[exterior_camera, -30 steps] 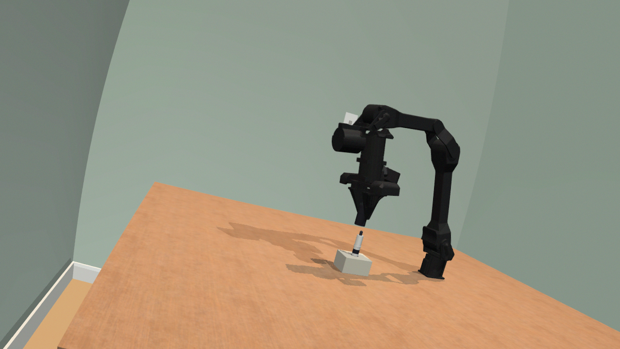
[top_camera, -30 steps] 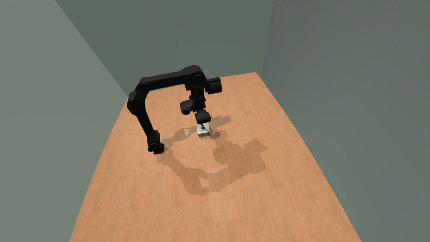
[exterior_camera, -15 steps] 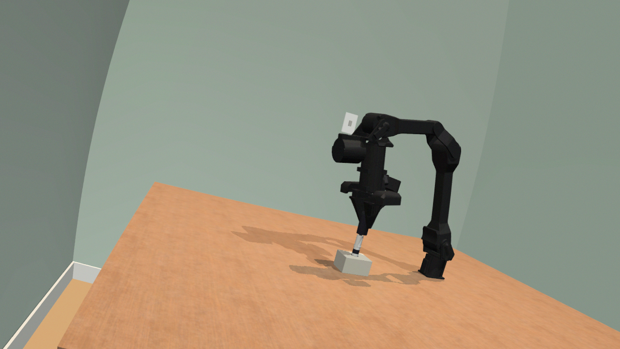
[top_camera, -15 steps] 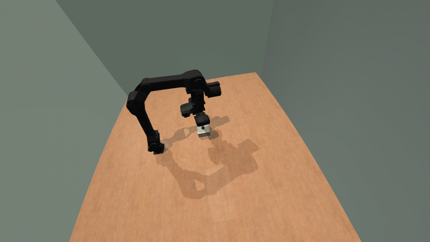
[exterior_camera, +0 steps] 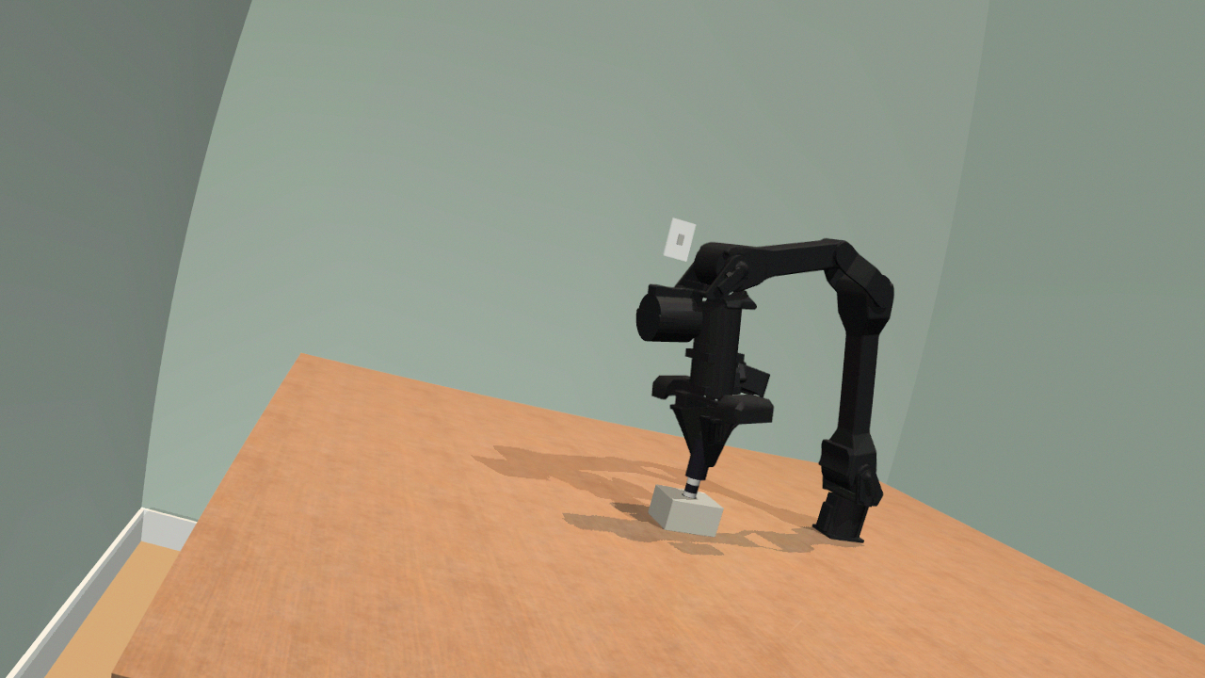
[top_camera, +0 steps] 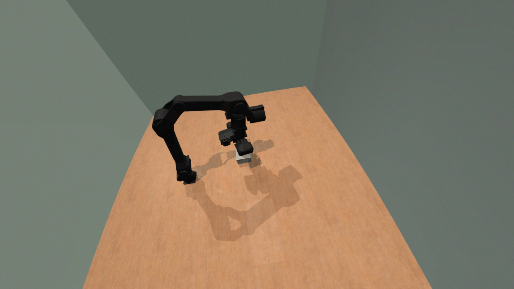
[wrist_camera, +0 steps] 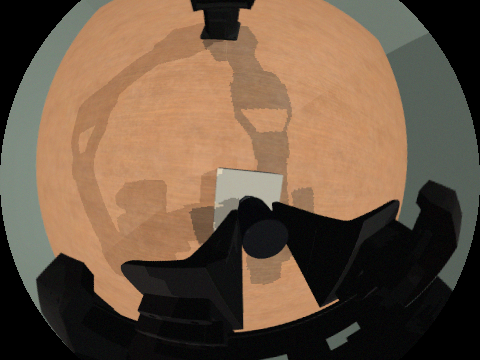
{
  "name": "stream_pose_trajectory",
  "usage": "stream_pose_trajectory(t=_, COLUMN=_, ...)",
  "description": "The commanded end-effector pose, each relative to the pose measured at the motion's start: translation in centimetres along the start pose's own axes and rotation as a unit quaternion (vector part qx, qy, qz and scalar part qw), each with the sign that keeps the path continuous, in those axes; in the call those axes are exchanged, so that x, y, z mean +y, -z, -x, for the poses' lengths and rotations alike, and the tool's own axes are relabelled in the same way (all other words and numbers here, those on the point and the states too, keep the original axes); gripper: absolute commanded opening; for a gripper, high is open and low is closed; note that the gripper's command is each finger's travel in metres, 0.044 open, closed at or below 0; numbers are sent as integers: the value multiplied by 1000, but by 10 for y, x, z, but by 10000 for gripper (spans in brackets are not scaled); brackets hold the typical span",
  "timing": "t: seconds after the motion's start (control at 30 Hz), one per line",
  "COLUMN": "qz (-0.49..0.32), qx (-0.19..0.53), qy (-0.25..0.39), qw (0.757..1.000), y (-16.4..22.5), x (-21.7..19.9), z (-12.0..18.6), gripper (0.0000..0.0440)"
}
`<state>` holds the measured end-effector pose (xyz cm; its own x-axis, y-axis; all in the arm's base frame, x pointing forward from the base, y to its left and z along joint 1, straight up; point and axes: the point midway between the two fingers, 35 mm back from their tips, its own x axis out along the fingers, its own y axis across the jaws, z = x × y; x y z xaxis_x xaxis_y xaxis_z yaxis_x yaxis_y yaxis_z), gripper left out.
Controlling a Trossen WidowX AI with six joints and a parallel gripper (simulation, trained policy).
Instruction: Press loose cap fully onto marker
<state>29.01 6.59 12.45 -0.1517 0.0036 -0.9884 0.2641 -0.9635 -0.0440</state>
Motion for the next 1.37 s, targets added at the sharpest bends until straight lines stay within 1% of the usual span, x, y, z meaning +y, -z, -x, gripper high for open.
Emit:
stream_pose_trajectory(t=0.0, qz=9, qx=-20, qy=9, qw=1000, y=-6, x=-2, z=-12, gripper=26)
stream_pose_trajectory(t=0.1, qz=13, qx=-25, qy=5, qw=1000, y=-6, x=-1, z=-18, gripper=105)
stream_pose_trajectory(t=0.33, qz=15, qx=-40, qy=10, qw=999, y=-14, x=-2, z=-22, gripper=141)
stream_pose_trajectory(t=0.43, qz=19, qx=-50, qy=14, qw=998, y=-21, x=-3, z=-21, gripper=169)
stream_pose_trajectory(t=0.47, qz=19, qx=-51, qy=15, qw=998, y=-23, x=-3, z=-20, gripper=186)
stream_pose_trajectory(t=0.63, qz=25, qx=-49, qy=16, qw=998, y=-29, x=-3, z=-18, gripper=316)
stream_pose_trajectory(t=0.8, qz=29, qx=-38, qy=15, qw=999, y=-30, x=-3, z=-17, gripper=435)
stream_pose_trajectory(t=0.83, qz=29, qx=-33, qy=15, qw=999, y=-30, x=-3, z=-16, gripper=440)
stream_pose_trajectory(t=1.33, qz=31, qx=27, qy=8, qw=999, y=-27, x=-1, z=19, gripper=440)
